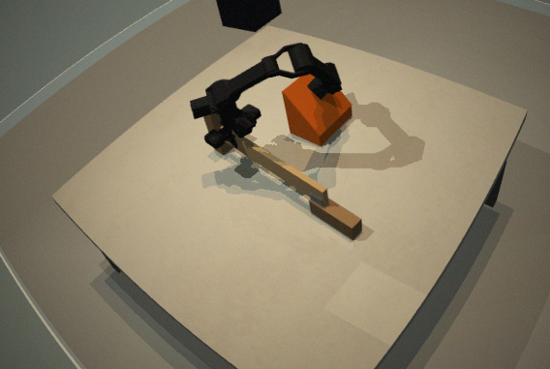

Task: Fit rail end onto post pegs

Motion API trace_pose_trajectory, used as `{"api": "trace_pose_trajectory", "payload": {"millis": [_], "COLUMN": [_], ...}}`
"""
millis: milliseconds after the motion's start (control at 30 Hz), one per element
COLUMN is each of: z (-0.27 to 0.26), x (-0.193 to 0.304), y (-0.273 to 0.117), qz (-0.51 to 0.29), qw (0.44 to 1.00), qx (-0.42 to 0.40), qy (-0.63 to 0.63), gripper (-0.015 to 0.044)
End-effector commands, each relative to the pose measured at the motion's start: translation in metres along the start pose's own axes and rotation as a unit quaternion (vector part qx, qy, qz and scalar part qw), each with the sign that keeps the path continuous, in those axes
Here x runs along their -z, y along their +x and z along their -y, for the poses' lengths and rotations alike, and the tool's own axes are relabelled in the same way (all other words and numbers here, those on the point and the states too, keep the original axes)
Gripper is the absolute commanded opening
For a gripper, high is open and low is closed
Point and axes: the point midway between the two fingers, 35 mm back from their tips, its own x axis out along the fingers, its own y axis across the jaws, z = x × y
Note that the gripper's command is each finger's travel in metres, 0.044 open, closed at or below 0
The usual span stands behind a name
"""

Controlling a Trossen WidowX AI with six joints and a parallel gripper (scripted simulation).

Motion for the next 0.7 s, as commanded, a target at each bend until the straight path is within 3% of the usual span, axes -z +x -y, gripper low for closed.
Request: {"api": "trace_pose_trajectory", "payload": {"millis": [0,667], "z": [0.0017,0.0013], "x": [0.0036,0.0056], "y": [-0.0031,-0.0023], "qz": [-0.002,-0.003], "qw": [1.0,1.0], "qx": [0.004,0.004], "qy": [-0.001,-0.001], "gripper": [0.0,0.0]}}
